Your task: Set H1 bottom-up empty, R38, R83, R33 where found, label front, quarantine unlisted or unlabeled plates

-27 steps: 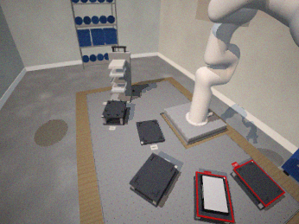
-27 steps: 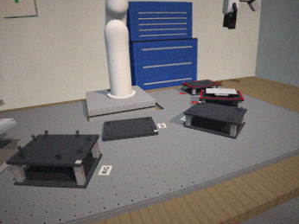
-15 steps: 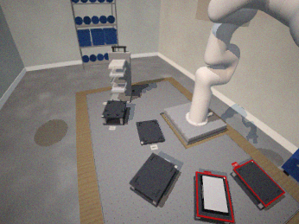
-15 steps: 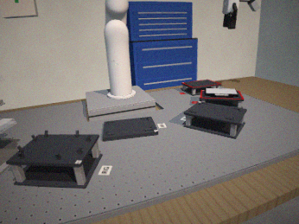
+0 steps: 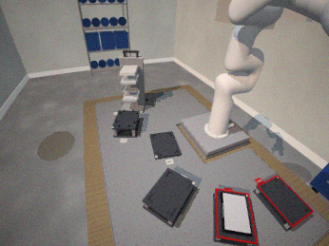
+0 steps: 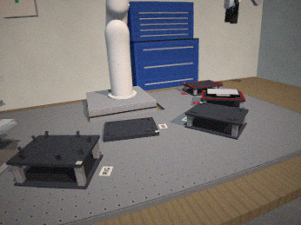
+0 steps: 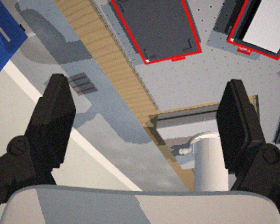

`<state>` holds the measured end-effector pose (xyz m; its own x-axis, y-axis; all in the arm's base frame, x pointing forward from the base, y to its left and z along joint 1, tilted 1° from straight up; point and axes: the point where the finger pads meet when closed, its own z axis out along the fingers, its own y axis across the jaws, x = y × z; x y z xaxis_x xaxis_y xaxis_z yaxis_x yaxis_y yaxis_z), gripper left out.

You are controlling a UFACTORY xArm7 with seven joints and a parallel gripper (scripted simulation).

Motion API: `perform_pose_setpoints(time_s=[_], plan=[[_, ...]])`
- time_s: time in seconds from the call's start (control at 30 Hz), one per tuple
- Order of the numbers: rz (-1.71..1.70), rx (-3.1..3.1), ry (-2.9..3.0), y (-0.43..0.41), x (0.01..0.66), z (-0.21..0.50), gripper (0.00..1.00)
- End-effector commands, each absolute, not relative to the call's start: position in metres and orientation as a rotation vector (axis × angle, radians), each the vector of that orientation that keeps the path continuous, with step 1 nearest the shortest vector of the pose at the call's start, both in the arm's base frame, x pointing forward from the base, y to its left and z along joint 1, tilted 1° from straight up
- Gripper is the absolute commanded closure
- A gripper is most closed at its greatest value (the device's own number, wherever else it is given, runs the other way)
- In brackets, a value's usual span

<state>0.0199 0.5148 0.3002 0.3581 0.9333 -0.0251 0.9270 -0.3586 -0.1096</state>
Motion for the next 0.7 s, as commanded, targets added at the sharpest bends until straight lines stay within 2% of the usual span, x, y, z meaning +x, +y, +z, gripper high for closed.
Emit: perform_pose_setpoints(time_s=[0.0, 0.67], plan=[[0.124, -2.523, -1.732, 0.515, 0.02, 0.316, 0.0], [0.124, -2.523, -1.732, 0.515, 0.019, 0.376, 0.0]])
